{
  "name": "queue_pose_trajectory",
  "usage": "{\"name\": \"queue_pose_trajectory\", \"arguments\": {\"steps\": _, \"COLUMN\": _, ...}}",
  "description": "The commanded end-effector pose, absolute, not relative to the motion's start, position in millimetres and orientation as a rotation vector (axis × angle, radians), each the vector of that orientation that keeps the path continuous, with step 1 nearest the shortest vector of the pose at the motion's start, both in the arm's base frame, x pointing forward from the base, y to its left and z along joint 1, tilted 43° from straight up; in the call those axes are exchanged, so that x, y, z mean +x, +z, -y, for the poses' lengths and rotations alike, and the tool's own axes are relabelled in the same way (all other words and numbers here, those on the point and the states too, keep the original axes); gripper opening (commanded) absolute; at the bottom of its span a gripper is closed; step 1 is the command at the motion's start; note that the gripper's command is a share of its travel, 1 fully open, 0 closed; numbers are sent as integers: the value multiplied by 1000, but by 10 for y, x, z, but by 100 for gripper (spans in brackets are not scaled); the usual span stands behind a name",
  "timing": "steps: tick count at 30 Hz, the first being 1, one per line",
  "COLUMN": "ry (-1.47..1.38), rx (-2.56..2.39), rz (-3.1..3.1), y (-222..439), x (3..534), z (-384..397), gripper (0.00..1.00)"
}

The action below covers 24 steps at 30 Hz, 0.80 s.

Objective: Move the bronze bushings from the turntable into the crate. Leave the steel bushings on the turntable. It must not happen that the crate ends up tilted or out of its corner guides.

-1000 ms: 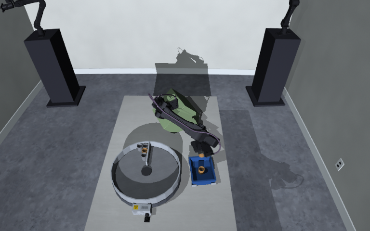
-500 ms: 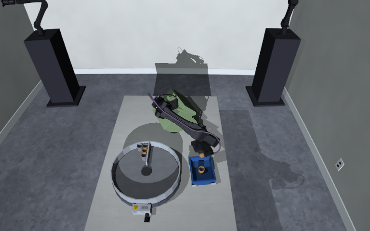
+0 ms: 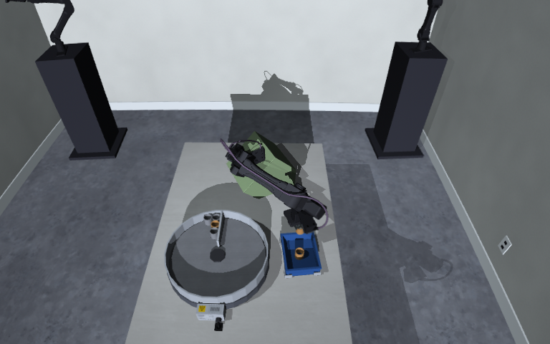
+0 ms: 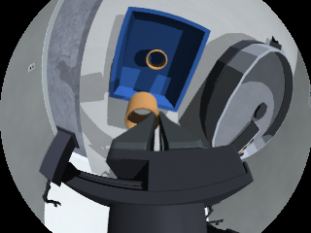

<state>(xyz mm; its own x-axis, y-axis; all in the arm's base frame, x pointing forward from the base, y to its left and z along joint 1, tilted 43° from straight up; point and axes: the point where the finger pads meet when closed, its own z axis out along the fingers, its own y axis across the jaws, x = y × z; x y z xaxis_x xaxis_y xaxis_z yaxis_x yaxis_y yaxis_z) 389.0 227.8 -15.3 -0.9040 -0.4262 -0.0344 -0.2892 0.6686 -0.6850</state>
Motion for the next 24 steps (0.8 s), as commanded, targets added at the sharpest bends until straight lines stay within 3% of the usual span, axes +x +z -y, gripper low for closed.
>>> {"name": "queue_pose_trajectory", "arguments": {"steps": 1, "ry": -992, "rx": -600, "rz": -2638, "y": 75, "x": 3875, "z": -2544, "gripper": 0}}
{"name": "queue_pose_trajectory", "arguments": {"steps": 24, "ry": -989, "rx": -606, "rz": -2634, "y": 119, "x": 3889, "z": -2536, "gripper": 0}}
